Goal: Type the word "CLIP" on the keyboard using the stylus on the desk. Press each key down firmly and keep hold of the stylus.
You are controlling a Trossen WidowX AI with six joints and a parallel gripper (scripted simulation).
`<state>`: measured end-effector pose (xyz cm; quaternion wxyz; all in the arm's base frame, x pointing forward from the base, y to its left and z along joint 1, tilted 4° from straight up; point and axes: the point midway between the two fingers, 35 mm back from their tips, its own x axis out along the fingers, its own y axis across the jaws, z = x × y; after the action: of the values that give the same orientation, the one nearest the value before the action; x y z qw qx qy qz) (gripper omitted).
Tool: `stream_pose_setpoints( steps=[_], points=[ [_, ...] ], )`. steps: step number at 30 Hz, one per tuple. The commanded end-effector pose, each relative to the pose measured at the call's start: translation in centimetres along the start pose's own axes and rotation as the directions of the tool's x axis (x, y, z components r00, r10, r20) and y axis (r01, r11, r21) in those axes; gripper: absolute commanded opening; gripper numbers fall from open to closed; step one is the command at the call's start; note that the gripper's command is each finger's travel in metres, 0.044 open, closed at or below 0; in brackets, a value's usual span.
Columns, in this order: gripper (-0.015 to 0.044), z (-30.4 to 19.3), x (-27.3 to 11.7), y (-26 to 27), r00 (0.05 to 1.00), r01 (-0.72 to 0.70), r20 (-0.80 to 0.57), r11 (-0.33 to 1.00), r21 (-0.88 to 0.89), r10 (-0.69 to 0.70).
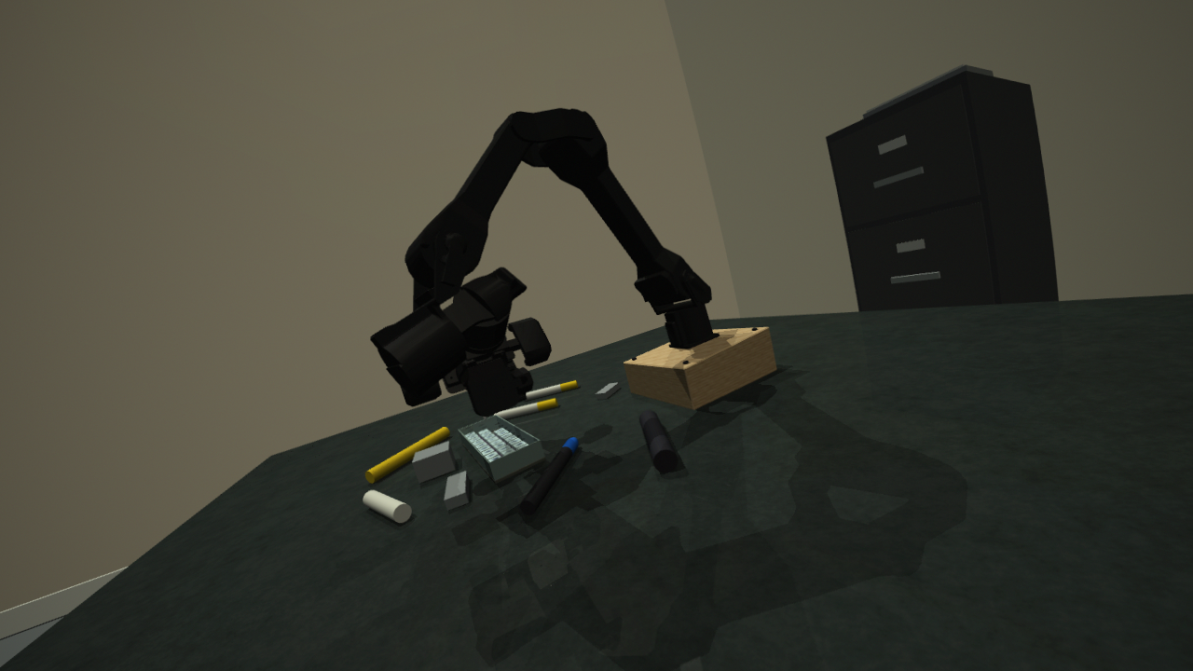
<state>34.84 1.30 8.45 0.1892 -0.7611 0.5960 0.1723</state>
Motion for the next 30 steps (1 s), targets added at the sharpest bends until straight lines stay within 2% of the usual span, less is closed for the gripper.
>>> stream_pose_setpoints(
  steps=[1,30],
  points=[
    [0.0,0.9,-2.0,1.5,1.0,0.0,-0.002,1.0,-0.003,0.0],
    [0.0,2.8,-1.6,2.1,1.0,0.0,-0.006,1.0,-0.002,0.0]
  ],
)
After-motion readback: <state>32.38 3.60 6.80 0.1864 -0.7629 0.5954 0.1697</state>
